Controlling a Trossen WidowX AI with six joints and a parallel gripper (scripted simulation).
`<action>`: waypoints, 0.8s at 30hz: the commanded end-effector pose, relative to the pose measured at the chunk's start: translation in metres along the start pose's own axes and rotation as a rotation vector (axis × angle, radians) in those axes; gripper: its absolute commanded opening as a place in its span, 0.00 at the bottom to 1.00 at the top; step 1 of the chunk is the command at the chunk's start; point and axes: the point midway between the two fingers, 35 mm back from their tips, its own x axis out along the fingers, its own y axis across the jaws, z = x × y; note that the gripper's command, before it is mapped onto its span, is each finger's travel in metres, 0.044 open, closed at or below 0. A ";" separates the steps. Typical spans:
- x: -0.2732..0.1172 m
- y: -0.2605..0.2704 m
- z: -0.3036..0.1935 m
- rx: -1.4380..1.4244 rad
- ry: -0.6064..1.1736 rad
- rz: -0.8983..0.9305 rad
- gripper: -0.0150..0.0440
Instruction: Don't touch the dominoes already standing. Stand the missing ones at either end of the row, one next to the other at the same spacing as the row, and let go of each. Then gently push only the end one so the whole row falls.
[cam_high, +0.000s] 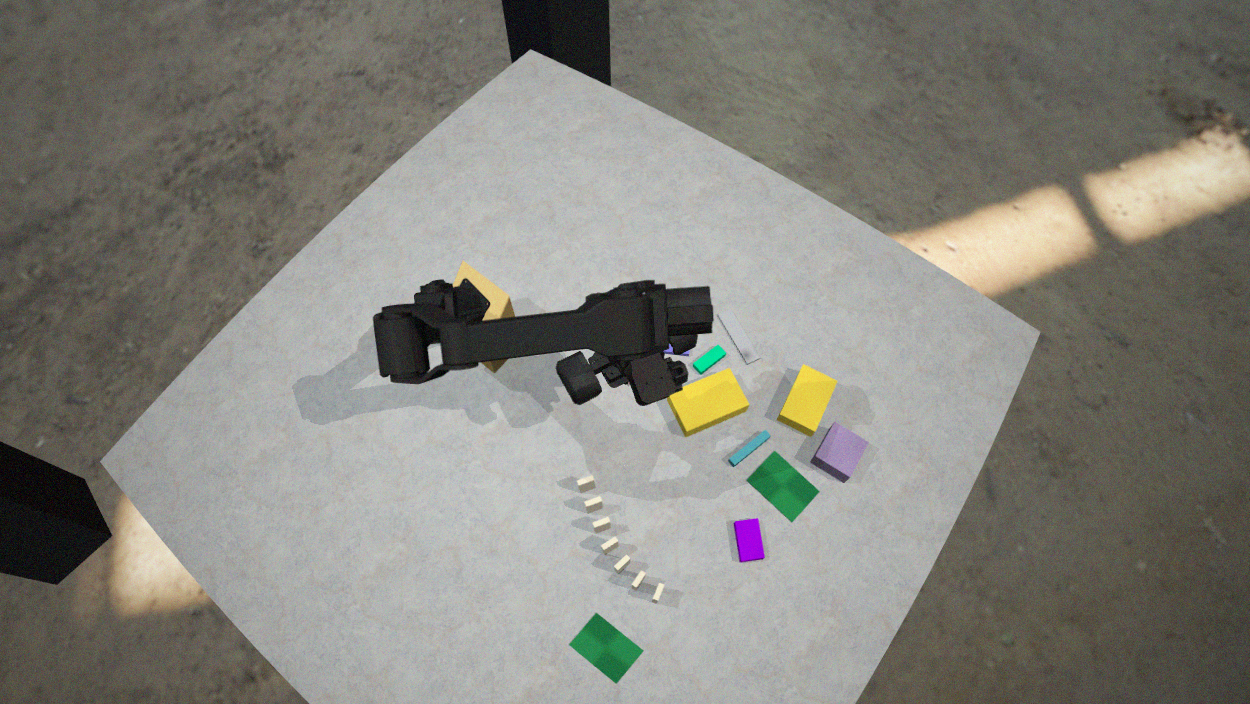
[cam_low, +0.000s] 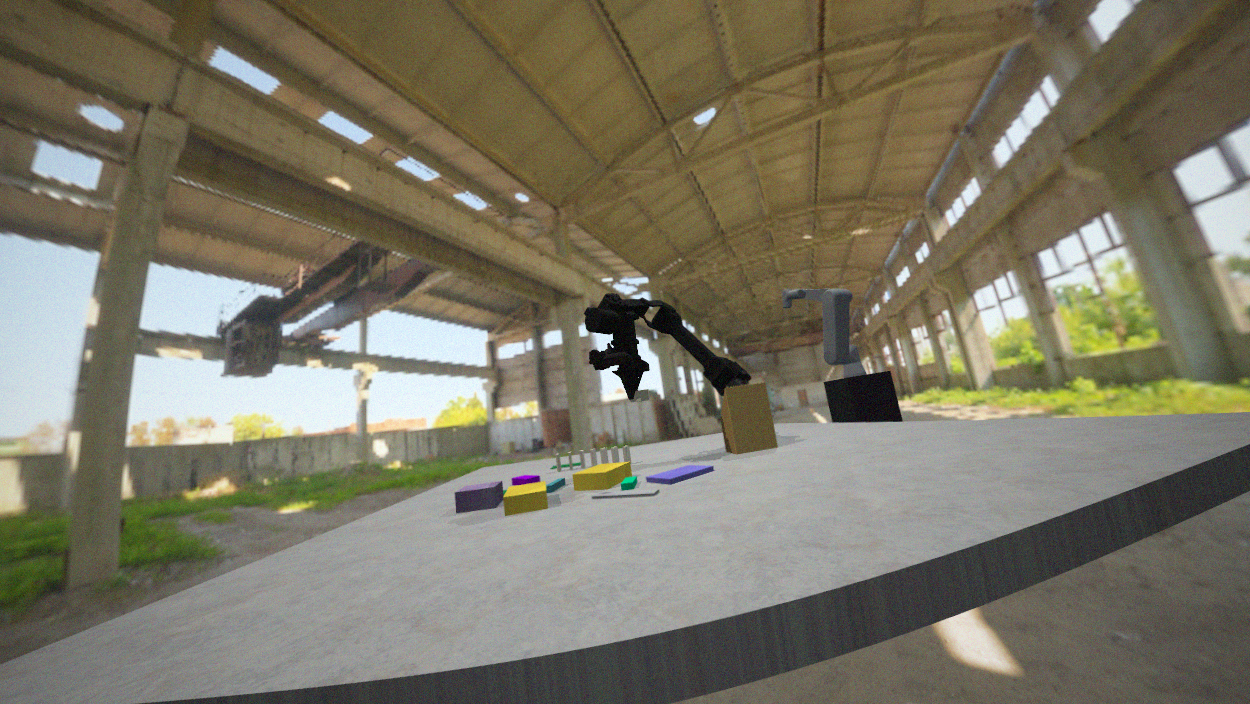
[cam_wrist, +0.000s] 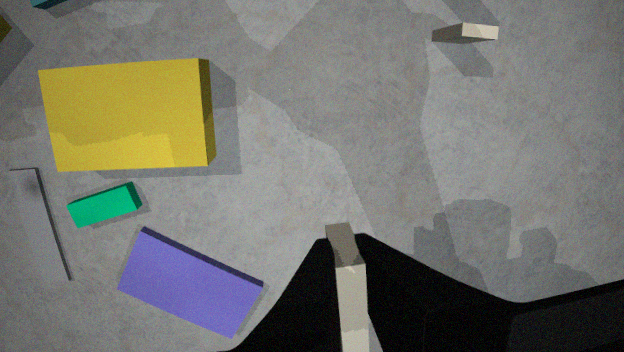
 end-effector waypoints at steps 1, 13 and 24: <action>0.004 0.007 -0.025 -0.908 0.022 0.002 0.29; 0.004 0.010 -0.034 -1.446 0.022 0.008 0.29; 0.004 0.010 -0.034 -1.446 0.022 0.008 0.29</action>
